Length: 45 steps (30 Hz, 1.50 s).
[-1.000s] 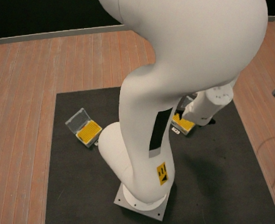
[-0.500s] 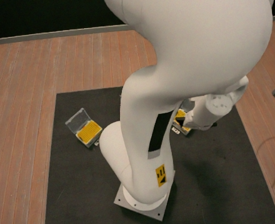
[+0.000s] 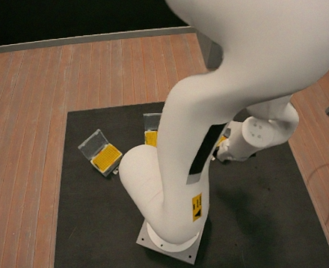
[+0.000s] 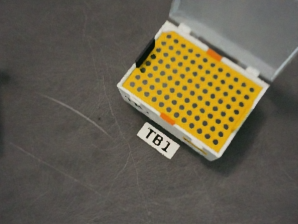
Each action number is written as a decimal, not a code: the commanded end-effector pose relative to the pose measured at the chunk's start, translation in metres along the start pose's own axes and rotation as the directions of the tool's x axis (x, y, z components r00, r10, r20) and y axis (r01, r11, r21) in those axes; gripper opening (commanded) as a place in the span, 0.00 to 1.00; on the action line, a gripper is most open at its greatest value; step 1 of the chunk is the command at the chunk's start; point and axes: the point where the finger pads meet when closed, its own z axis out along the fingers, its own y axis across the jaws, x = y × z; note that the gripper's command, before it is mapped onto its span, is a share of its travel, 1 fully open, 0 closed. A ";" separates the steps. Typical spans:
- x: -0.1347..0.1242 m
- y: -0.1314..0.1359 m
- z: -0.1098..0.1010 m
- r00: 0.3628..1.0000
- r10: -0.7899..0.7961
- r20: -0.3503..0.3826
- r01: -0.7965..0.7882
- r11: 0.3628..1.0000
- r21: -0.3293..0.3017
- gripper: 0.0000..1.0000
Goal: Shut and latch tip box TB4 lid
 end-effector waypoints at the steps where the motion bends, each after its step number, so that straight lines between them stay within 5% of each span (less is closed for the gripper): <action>1: -0.004 0.002 0.028 0.999 -0.007 -0.040 0.006 0.999 -0.043 1.00; 31: -0.033 0.007 0.155 0.999 -0.007 -0.039 0.006 0.999 -0.043 1.00; 45: -0.033 0.007 0.155 0.999 -0.007 -0.039 0.006 0.999 -0.043 1.00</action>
